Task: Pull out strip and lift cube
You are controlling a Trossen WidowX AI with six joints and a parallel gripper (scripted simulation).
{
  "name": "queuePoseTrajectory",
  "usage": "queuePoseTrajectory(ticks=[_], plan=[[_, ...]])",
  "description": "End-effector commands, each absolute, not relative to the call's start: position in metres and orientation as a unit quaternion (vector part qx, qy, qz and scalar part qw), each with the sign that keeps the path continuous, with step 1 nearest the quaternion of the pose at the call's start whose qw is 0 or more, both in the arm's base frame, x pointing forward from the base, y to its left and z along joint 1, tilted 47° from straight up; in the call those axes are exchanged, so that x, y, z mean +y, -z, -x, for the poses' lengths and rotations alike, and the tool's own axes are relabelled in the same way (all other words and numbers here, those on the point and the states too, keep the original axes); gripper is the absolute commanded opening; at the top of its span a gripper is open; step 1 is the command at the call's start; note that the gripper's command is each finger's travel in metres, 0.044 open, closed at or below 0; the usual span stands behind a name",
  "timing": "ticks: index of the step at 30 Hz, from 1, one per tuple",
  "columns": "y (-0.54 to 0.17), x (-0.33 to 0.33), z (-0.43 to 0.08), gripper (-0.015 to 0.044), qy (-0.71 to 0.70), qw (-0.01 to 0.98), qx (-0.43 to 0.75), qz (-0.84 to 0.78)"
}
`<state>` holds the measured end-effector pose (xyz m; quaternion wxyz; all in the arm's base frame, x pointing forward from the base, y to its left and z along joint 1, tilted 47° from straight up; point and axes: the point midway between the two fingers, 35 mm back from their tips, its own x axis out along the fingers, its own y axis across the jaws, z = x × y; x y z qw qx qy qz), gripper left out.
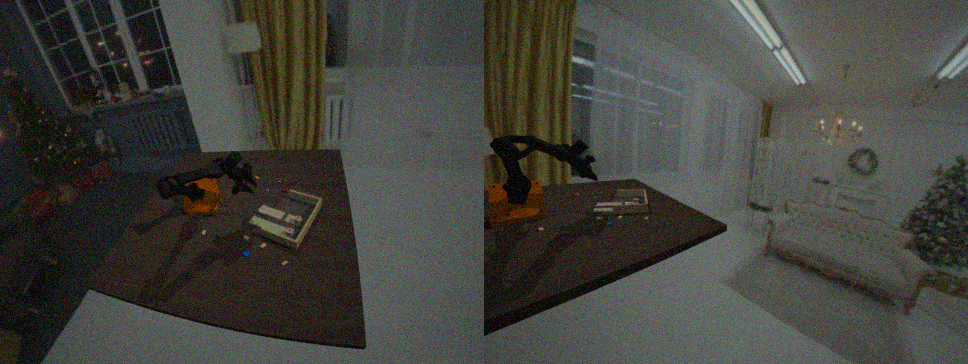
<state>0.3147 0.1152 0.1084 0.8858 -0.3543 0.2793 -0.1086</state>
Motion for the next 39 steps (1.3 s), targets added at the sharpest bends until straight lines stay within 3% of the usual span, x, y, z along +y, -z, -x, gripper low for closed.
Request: queuePoseTrajectory(ticks=[1,7,12,39], plan=[[-0.094,0.087,-0.338,0.0138,0.163,0.854,0.378,0.317],[-0.090,0.042,-0.350,0.0000,0.260,0.793,0.494,0.246],[-0.093,0.013,-0.348,0.0000,0.325,0.743,0.550,0.201],[-0.079,-0.001,-0.354,0.0000,0.324,0.743,0.551,0.200]])
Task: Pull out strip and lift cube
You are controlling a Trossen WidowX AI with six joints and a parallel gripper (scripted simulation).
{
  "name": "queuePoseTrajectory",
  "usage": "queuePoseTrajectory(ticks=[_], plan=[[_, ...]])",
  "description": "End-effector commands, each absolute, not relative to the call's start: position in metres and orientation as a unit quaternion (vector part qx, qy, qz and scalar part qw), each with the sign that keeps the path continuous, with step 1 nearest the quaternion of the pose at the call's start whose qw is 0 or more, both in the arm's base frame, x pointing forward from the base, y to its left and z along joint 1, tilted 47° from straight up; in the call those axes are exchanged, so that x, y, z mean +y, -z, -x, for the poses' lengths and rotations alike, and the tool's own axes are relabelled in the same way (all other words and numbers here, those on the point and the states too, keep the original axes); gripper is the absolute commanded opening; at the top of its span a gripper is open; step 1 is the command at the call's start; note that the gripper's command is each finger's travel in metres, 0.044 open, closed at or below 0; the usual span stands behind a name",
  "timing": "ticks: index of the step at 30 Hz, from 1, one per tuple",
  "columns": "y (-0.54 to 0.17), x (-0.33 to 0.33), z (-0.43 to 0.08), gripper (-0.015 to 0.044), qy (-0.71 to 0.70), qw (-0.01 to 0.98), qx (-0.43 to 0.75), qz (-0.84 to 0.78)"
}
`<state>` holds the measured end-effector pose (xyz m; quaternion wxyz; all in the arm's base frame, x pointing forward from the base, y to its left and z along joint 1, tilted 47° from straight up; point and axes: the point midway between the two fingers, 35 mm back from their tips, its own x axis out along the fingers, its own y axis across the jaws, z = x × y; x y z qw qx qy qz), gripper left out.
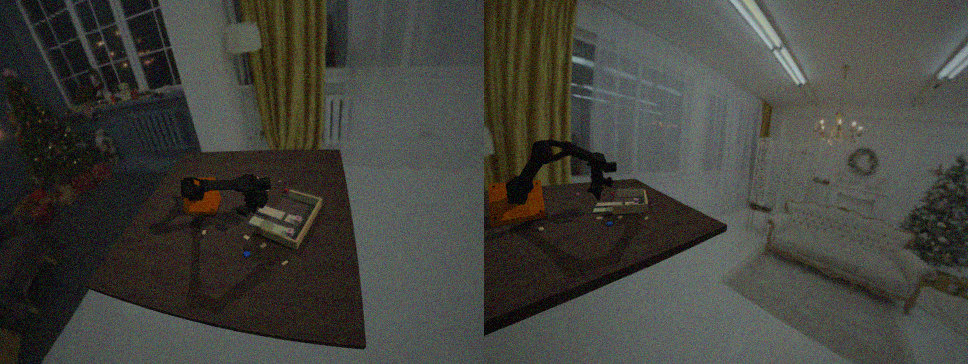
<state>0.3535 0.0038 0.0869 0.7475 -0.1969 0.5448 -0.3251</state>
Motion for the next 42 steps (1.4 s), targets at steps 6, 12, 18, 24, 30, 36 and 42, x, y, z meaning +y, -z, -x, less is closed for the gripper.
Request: queuePoseTrajectory(ticks=[6,12,18,24,30,36,42], plan=[[-0.072,-0.008,-0.356,0.0000,0.324,0.743,0.551,0.200],[-0.065,-0.015,-0.358,0.0000,0.324,0.743,0.550,0.200],[-0.059,-0.022,-0.359,0.0000,0.325,0.743,0.550,0.201],[-0.052,-0.029,-0.361,0.0000,0.325,0.743,0.550,0.201],[-0.046,-0.036,-0.361,0.0000,0.326,0.743,0.549,0.202],[-0.046,-0.037,-0.361,0.0000,0.326,0.743,0.549,0.202],[-0.046,-0.037,-0.361,0.0000,0.326,0.743,0.549,0.202]])
